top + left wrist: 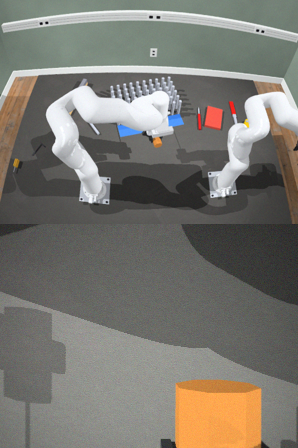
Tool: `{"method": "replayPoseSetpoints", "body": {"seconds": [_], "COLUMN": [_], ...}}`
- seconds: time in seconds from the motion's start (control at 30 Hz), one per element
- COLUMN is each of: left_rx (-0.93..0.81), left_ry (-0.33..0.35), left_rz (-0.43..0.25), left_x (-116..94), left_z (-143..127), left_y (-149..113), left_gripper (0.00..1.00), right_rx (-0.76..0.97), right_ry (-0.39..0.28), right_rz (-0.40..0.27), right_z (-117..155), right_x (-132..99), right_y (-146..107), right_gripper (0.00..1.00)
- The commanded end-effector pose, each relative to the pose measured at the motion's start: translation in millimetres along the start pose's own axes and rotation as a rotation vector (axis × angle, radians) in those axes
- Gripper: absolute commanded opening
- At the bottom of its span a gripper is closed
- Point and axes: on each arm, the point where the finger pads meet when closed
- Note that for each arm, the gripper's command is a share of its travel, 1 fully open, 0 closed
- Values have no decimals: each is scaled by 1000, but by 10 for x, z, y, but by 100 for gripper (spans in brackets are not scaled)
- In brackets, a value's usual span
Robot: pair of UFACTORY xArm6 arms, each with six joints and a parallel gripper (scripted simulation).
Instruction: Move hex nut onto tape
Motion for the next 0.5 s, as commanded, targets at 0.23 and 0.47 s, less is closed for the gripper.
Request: {"method": "replayPoseSetpoints", "body": {"seconds": [0.23, 0.47], "left_rx": [0, 0], "left_ry": [3, 3], "left_rz": [-1, -1], "left_x": [108, 243], "left_z": [-10, -10], "left_y": [-5, -5], "left_gripper": [0, 0], "right_rx": [0, 0], "right_ry": [0, 0], "right_rz": [5, 5], "right_z": [0, 0], "right_x": [-17, -17], "right_y": [10, 10], "right_gripper": [100, 100]}}
Point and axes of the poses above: on each arm, the point where the finger pads meet when closed, its own x axis out along the fingers, its own z axis across the jaws, y = z × x, and after that the axes turned 1 degree about x, right-handed
